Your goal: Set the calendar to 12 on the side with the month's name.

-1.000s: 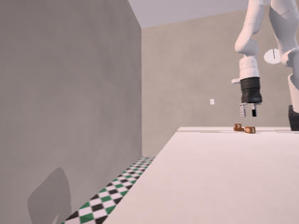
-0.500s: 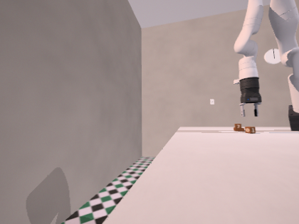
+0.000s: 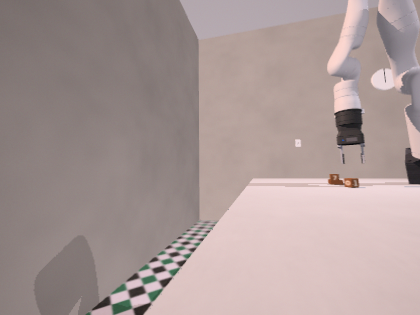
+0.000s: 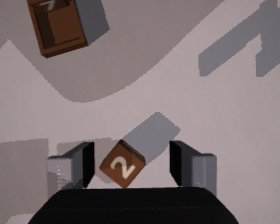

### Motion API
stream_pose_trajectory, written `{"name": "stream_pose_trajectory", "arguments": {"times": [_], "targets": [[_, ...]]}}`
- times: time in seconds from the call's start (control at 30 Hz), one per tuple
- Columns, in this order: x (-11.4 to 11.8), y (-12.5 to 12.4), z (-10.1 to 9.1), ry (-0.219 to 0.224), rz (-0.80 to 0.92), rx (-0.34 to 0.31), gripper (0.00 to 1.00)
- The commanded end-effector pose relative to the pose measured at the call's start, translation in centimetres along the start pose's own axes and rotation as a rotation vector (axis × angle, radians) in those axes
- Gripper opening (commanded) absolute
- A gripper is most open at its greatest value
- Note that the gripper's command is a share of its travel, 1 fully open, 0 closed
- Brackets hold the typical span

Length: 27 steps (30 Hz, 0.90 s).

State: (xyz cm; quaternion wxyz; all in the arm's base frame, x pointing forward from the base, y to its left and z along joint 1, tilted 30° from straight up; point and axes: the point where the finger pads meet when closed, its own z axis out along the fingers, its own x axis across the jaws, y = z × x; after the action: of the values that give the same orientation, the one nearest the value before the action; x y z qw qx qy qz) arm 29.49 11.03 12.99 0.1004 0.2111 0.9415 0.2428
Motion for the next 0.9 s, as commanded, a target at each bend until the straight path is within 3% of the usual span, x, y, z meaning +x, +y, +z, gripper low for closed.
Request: {"name": "stream_pose_trajectory", "arguments": {"times": [0.0, 0.87], "targets": [[0.01, -0.05, -0.01, 0.003, 0.035, 0.007, 1.00], [0.84, 0.00, -0.27, 0.000, 0.906, 0.008, 1.00]]}}
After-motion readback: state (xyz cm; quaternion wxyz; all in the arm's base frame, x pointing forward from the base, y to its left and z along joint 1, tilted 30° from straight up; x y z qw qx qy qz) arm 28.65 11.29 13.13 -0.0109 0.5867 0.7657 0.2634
